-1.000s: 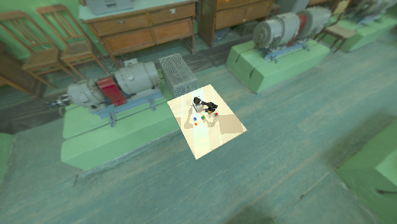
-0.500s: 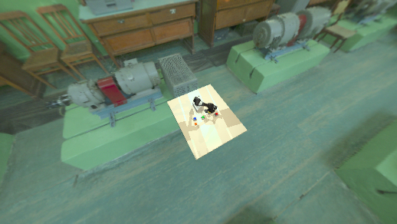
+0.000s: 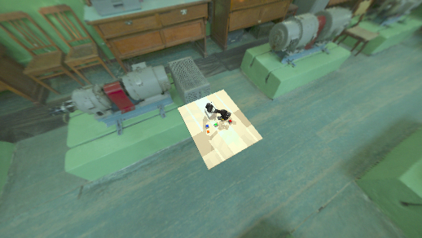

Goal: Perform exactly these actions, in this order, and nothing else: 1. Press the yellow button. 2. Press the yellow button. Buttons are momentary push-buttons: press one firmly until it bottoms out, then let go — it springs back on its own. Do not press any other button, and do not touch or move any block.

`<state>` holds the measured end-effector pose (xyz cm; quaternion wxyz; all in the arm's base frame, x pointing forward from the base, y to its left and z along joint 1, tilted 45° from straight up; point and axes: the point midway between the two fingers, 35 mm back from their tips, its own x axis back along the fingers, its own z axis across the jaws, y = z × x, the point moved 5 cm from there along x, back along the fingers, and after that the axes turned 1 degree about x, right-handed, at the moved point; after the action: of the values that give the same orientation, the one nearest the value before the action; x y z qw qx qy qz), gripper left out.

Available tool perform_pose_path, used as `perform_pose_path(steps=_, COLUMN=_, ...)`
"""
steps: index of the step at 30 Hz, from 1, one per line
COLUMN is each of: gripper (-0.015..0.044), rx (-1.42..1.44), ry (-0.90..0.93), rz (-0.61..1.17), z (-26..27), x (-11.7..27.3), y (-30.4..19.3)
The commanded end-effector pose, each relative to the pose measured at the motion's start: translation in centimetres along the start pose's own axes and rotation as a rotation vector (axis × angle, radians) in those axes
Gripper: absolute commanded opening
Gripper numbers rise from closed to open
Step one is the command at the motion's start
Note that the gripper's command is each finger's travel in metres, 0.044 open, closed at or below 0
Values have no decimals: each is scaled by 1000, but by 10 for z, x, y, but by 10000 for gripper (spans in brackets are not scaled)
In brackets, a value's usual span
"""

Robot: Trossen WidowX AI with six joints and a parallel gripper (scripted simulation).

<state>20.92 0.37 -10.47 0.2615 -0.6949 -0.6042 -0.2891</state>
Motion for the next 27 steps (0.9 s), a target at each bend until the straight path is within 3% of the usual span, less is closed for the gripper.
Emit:
perform_pose_path(steps=1, gripper=20, rx=10, ry=-9, rz=4, z=-2, x=-1, y=-3)
perform_pose_path(steps=6, gripper=20, rx=10, ry=-7, rz=4, z=-1, x=34, y=-2)
perform_pose_path(steps=27, gripper=20, rx=10, ry=-7, rz=4, z=-1, x=9, y=-2)
